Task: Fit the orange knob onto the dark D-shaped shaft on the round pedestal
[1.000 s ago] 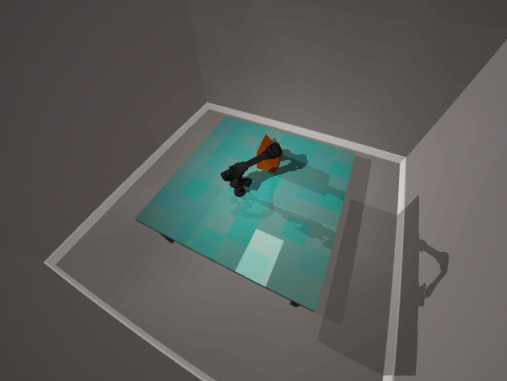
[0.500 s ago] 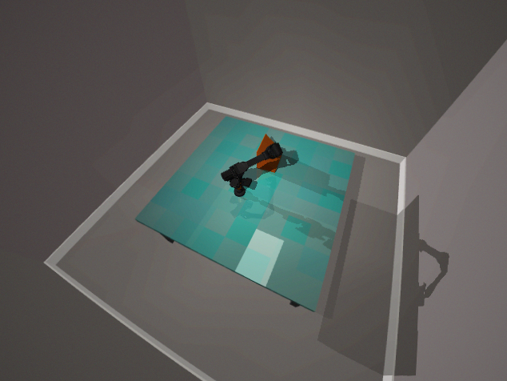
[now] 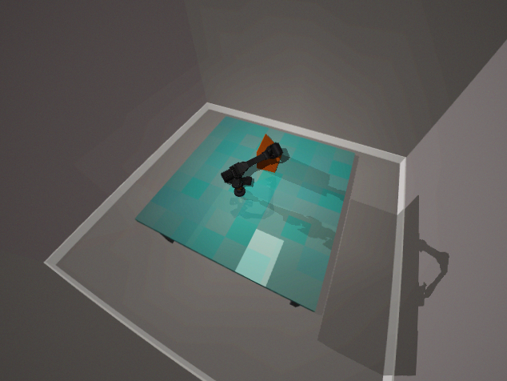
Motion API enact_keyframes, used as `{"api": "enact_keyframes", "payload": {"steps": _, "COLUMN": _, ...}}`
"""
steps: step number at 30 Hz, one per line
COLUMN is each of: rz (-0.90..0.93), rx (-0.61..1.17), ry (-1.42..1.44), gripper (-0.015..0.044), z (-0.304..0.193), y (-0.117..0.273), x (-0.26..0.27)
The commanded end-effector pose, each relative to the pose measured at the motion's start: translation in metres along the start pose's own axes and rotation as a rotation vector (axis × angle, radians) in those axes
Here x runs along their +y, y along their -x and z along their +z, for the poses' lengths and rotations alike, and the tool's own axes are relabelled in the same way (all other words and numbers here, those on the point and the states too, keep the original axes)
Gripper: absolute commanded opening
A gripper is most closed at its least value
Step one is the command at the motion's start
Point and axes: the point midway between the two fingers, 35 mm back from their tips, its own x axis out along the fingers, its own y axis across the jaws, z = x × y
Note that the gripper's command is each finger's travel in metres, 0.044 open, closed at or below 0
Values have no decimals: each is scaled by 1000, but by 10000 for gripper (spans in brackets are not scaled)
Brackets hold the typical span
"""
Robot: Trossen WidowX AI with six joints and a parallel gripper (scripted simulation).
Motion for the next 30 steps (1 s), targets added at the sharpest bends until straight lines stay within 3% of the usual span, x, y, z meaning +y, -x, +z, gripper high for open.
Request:
{"api": "enact_keyframes", "payload": {"steps": 1, "rz": 0, "rx": -5, "ry": 13, "gripper": 0, "z": 1, "y": -1, "x": -1}}
{"api": "enact_keyframes", "payload": {"steps": 19, "rz": 0, "rx": -5, "ry": 13, "gripper": 0, "z": 1, "y": 3, "x": 0}}
{"api": "enact_keyframes", "payload": {"steps": 30, "rz": -1, "rx": -5, "ry": 222, "gripper": 0, "z": -1, "y": 1, "x": -2}}
